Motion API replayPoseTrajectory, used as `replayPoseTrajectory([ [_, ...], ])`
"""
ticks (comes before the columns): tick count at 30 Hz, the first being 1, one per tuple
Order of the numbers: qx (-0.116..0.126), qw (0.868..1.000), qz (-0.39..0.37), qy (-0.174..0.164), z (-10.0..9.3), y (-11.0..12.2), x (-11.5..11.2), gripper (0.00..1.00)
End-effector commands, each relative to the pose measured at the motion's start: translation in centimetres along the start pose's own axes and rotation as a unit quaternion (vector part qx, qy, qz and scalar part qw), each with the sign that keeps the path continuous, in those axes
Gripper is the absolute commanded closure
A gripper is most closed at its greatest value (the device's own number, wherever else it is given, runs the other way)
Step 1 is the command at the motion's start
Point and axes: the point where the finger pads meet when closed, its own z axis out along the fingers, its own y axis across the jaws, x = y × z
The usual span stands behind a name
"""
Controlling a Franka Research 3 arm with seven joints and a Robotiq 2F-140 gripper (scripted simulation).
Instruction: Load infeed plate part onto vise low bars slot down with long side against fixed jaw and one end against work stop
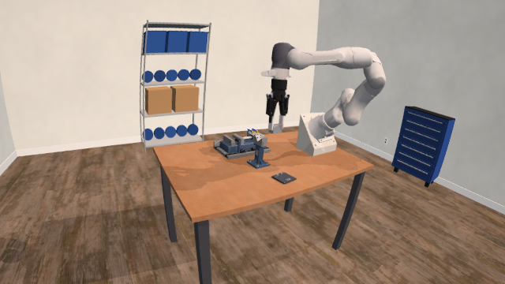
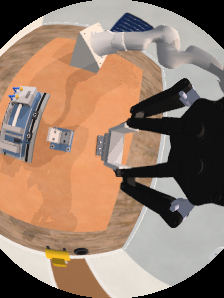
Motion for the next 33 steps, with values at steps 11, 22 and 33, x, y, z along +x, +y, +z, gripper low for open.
replayPoseTrajectory([
  [11,0.002,1.000,-0.001,0.007,-0.4,0.0,5.2,1.00],
  [22,-0.001,1.000,0.007,0.014,-0.4,0.5,8.9,1.00],
  [33,-0.004,1.000,0.011,0.019,-0.3,0.8,10.8,1.00],
])
